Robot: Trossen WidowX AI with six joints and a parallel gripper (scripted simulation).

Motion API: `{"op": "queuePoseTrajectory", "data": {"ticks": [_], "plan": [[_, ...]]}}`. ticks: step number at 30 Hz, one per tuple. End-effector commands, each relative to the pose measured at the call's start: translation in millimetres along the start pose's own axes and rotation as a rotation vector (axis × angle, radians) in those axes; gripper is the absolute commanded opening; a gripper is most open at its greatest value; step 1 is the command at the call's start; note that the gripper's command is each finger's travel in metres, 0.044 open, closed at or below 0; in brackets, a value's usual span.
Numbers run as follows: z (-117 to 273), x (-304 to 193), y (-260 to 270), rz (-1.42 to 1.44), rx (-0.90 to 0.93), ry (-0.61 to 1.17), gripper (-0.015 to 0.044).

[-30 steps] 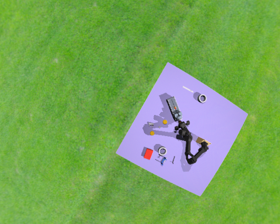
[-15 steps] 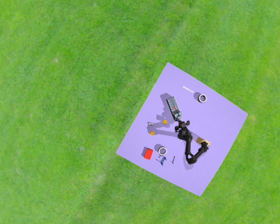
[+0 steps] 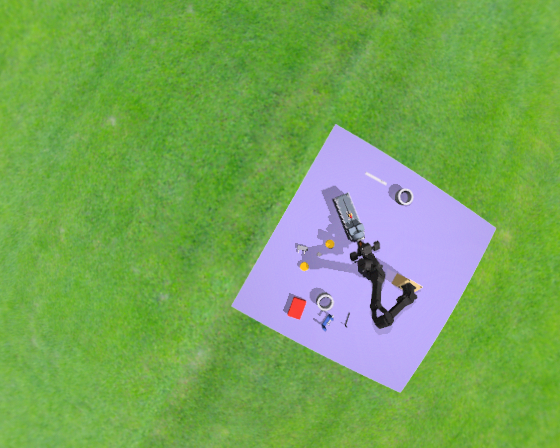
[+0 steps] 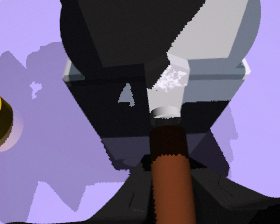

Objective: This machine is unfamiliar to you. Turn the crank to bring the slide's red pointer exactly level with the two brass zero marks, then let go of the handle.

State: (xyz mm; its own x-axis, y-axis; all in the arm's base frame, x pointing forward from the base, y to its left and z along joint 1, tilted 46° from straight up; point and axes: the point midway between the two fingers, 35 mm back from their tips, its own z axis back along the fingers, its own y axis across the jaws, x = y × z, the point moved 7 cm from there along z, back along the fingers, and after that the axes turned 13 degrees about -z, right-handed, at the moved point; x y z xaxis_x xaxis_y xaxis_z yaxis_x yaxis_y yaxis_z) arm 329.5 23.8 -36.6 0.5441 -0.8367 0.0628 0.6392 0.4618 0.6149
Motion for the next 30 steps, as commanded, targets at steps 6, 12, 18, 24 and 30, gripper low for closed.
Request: {"op": "queuePoseTrajectory", "data": {"ticks": [6,12,18,24,30], "plan": [[1.0,2.3,-8.2,-0.012,-0.022,-0.007,0.0000],[1.4,3.0,-9.2,-0.012,-0.022,-0.007,0.0000],[2.1,3.8,-10.4,-0.012,-0.022,-0.007,0.0000],[2.9,5.0,-11.9,-0.012,-0.022,-0.007,0.0000],[4.2,6.5,-13.6,-0.012,-0.022,-0.008,0.0000]]}}
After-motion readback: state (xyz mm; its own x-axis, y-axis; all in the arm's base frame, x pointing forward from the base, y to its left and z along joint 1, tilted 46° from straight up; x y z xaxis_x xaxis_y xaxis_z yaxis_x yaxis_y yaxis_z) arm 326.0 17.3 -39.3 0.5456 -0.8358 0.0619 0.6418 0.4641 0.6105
